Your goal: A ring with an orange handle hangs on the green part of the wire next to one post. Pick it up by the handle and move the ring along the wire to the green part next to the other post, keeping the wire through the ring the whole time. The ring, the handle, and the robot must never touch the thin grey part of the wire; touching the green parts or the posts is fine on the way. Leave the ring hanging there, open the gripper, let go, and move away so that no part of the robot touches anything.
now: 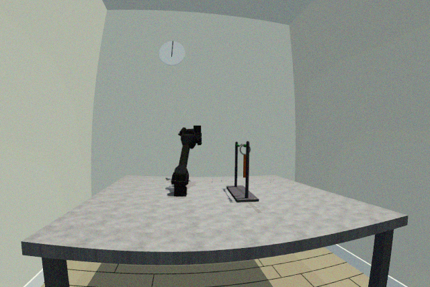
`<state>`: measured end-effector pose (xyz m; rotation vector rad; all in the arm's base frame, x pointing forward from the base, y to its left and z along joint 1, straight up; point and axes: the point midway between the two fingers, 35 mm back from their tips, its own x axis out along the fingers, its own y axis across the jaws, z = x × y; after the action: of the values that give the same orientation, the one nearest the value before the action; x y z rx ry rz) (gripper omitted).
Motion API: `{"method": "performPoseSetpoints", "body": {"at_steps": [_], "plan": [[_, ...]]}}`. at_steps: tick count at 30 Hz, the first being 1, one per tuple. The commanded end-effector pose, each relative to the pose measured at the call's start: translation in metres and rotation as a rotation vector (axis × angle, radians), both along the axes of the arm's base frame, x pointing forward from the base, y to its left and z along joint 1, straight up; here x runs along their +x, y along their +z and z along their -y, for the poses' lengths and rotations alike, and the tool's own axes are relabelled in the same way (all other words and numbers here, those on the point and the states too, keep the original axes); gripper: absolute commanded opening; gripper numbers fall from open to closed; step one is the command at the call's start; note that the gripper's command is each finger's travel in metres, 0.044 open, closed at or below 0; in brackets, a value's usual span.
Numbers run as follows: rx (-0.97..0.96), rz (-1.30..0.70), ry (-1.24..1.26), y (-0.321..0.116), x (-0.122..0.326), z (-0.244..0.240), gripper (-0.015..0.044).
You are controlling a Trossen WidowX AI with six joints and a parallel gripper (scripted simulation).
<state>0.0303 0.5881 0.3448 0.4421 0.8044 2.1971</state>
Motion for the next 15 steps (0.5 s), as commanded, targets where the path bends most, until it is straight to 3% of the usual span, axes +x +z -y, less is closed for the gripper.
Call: {"method": "performPoseSetpoints", "body": {"at_steps": [1,9,15], "plan": [[-0.001,-0.001,-0.002,0.0,0.001,0.0,0.0374],[-0.031,-0.03,-0.107,0.011,0.055,0.014,0.0164],[0.007,0.025,-0.251,0.018,0.116,0.041,0.016]]}}
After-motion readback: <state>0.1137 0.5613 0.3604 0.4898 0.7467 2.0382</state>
